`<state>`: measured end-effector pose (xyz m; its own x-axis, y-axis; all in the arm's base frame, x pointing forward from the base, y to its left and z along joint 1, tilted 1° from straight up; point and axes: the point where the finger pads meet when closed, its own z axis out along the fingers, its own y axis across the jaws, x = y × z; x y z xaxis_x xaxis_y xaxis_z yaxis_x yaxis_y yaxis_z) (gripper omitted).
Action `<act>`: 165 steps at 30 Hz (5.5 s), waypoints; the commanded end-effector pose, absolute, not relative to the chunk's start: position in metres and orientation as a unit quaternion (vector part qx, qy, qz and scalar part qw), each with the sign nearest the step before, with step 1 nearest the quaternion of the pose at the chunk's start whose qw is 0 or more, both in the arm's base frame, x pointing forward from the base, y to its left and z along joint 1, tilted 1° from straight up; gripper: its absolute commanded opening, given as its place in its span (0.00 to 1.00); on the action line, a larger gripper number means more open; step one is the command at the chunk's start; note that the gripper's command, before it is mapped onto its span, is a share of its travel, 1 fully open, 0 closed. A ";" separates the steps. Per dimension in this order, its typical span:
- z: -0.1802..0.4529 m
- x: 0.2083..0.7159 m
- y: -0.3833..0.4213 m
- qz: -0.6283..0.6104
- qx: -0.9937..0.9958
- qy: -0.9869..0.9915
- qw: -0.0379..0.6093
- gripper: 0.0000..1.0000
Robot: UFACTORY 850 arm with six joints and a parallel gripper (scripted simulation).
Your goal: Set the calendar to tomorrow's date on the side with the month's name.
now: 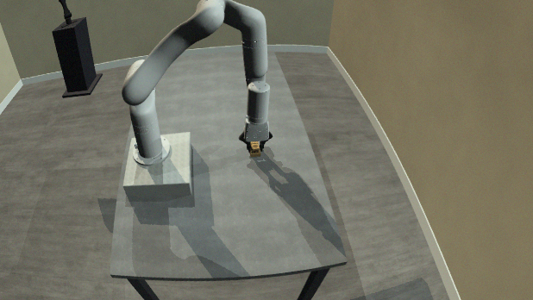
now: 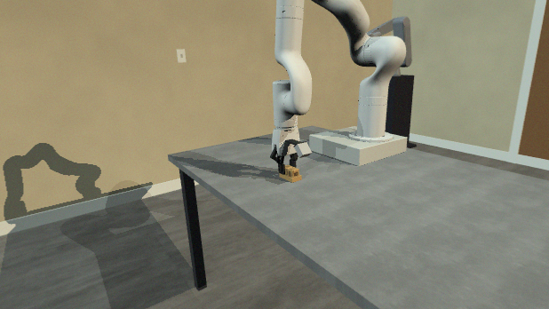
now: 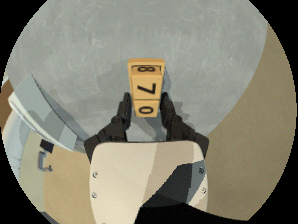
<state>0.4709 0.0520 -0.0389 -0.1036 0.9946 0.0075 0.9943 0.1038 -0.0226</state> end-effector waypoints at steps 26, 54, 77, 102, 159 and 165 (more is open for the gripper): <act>-0.038 0.472 0.052 0.005 -0.669 -0.743 0.010 0.29; -0.038 0.472 0.052 0.005 -0.669 -0.743 0.010 0.29; 0.062 0.474 0.052 0.005 -0.669 -0.743 0.010 0.29; 0.059 0.514 0.052 0.007 -0.812 -0.583 0.009 0.29; 0.046 0.613 0.048 0.011 -0.999 -0.040 0.003 0.29; 0.028 0.613 0.048 0.011 -0.999 -0.040 0.003 0.29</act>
